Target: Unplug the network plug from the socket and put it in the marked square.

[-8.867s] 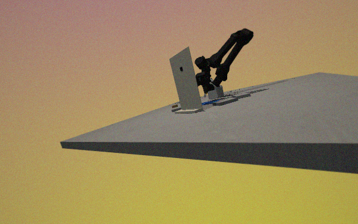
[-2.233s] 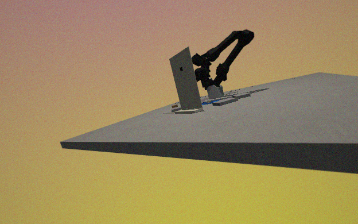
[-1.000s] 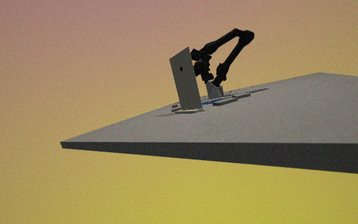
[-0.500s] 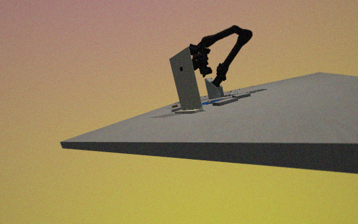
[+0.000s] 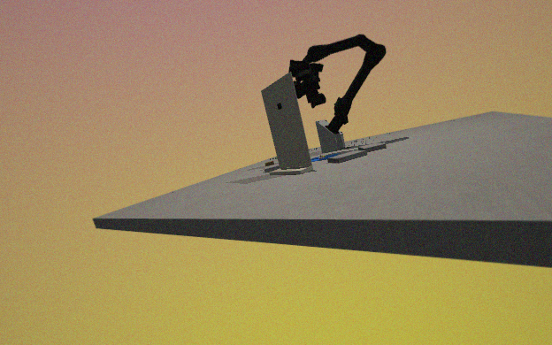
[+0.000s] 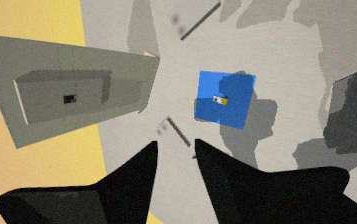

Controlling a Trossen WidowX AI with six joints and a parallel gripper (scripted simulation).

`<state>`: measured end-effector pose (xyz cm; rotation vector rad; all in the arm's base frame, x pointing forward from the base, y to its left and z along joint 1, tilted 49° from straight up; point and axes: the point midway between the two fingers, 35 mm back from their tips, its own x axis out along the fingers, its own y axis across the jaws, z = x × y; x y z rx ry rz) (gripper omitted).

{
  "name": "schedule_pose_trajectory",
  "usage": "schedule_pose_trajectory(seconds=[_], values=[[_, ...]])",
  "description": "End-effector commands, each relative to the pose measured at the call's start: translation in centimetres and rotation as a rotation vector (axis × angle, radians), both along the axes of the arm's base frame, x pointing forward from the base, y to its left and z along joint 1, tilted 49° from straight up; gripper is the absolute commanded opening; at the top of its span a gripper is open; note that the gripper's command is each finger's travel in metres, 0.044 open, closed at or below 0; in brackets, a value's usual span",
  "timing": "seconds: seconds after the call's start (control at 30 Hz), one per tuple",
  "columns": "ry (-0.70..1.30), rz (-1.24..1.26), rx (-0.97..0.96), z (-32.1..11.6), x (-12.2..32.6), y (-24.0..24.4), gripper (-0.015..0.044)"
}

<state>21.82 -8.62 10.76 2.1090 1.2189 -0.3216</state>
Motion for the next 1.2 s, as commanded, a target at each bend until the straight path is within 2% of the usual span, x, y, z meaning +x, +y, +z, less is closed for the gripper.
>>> schedule_pose_trajectory(seconds=[0.0,0.37,1.17], values=[[0.000,0.006,0.001,0.60,-0.07,-0.68,0.0156],[0.000,0.006,0.001,0.60,-0.07,-0.68,0.0440],[0.000,0.006,0.001,0.60,-0.07,-0.68,0.0440]])
